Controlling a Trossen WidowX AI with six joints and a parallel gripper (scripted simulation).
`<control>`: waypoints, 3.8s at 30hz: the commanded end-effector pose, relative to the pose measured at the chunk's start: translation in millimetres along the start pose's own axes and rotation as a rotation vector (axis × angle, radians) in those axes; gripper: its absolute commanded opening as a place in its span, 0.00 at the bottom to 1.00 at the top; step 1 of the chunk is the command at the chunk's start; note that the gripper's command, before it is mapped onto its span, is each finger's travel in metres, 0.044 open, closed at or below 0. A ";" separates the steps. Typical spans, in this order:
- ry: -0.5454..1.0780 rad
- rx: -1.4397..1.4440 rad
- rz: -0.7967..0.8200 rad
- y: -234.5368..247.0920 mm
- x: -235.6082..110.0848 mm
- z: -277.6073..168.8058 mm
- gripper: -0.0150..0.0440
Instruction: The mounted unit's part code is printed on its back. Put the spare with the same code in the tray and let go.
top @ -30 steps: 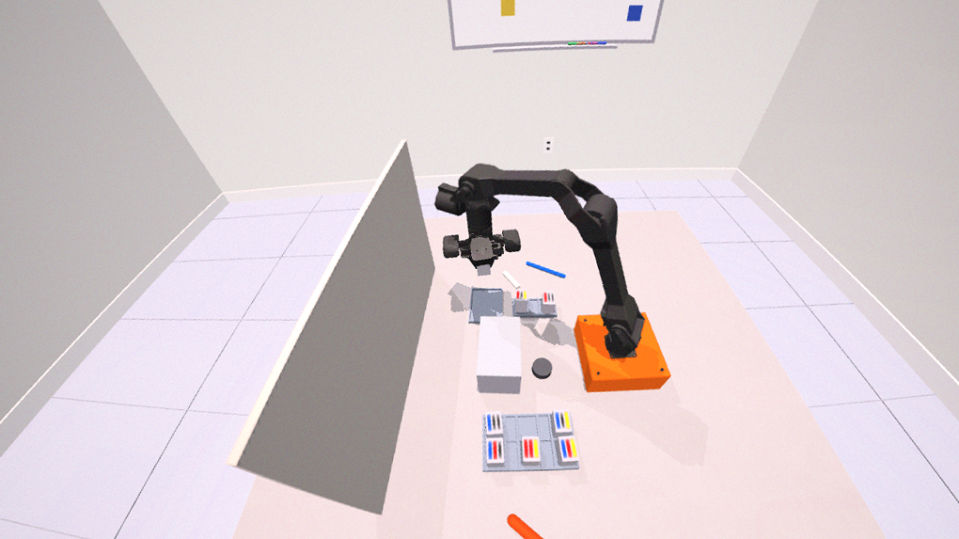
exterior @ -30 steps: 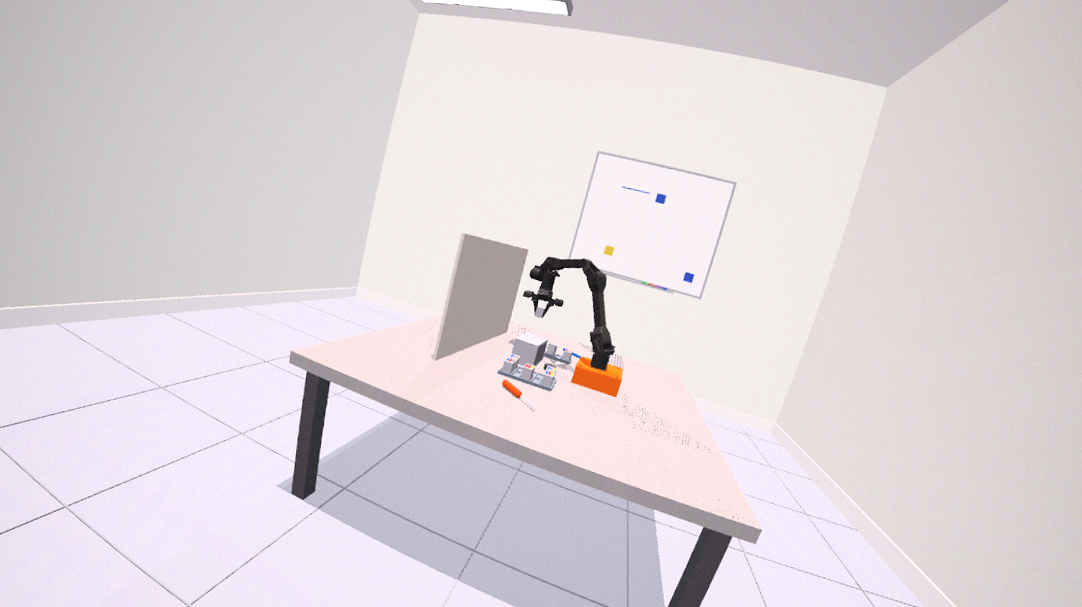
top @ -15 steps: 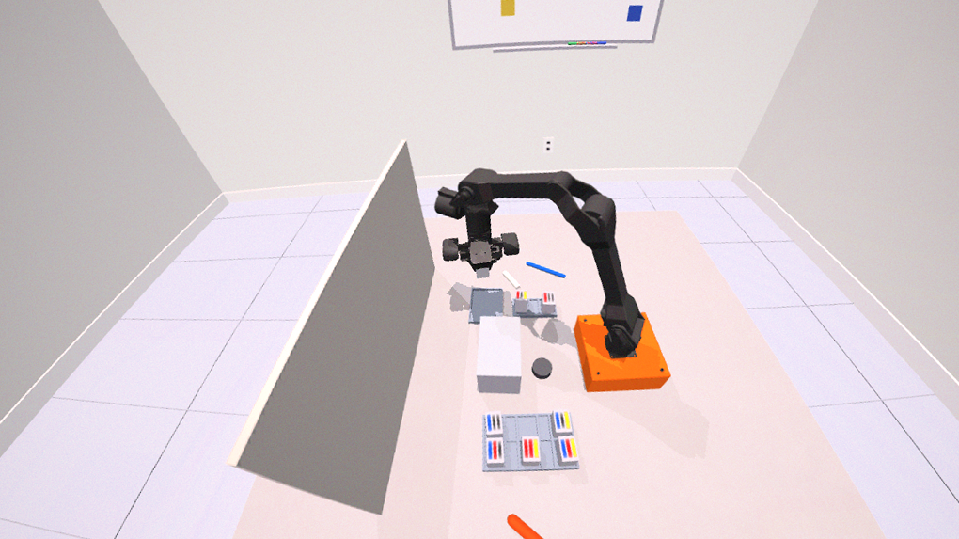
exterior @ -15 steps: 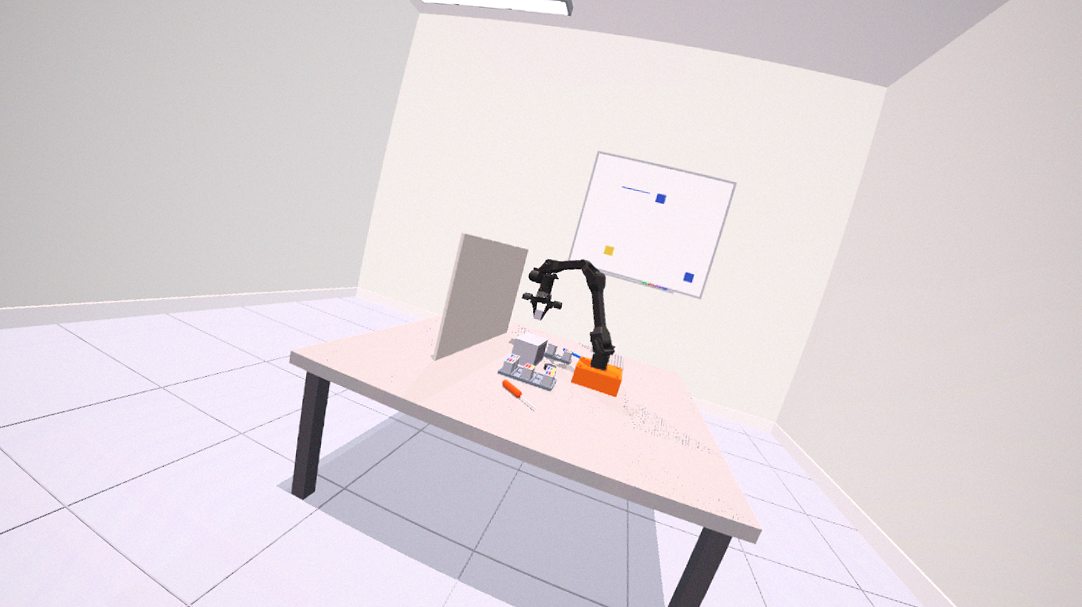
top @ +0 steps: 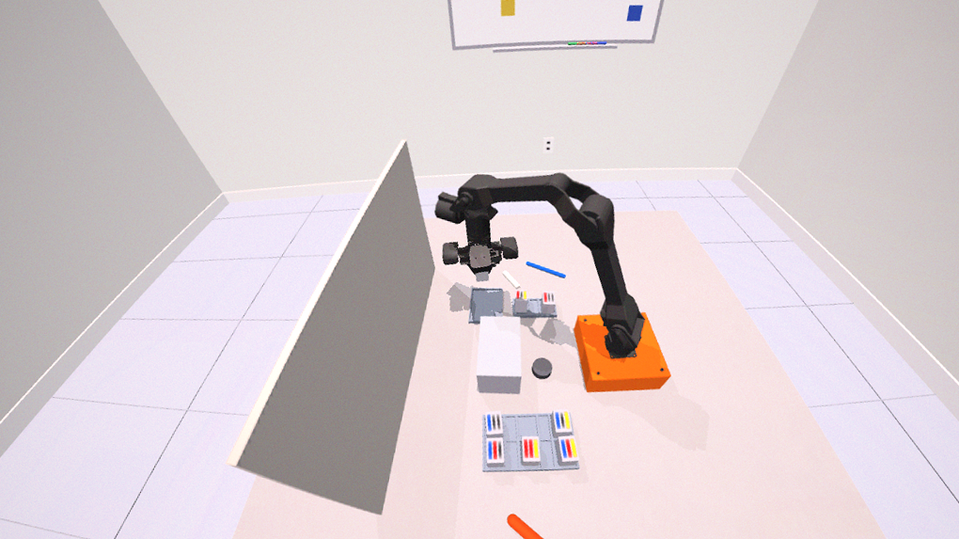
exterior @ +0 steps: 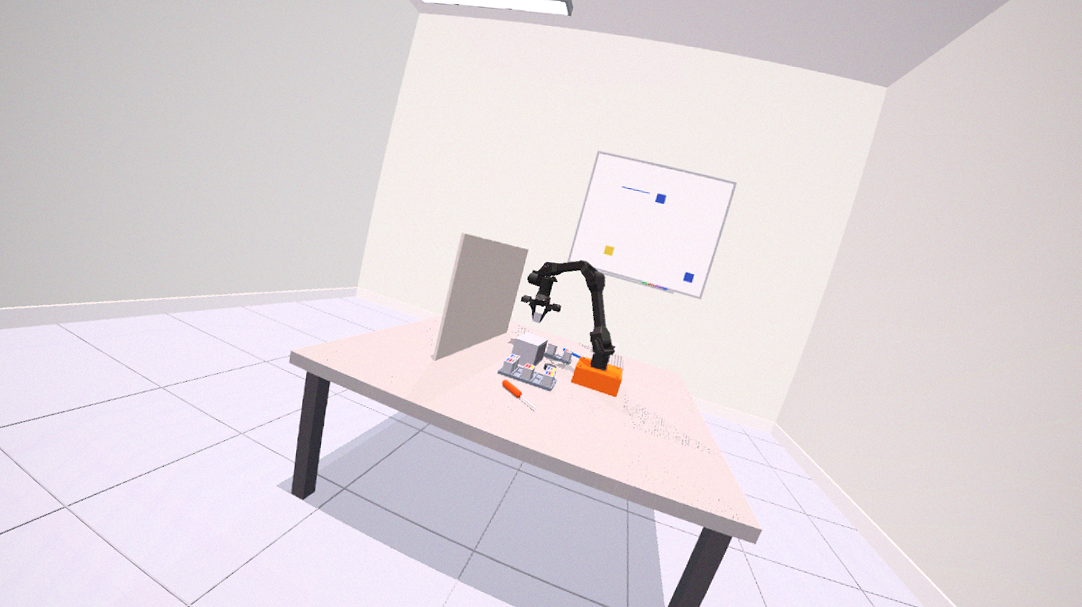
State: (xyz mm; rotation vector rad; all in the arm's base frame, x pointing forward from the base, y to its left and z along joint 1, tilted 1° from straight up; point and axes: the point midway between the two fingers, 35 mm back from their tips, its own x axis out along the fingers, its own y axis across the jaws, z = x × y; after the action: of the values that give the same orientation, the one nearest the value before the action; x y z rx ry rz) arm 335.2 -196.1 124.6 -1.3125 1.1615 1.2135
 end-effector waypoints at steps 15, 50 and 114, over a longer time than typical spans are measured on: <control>-0.005 -0.006 -0.001 -1.3 18.3 -0.3 0.25; -0.005 -0.006 -0.001 -2.1 50.4 -0.7 0.25; -0.006 -0.006 0.000 3.7 107.4 3.4 0.25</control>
State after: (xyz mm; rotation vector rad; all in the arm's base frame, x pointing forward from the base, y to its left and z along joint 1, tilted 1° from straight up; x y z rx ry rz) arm 337.6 -197.7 21.4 -1.3123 1.1615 1.2137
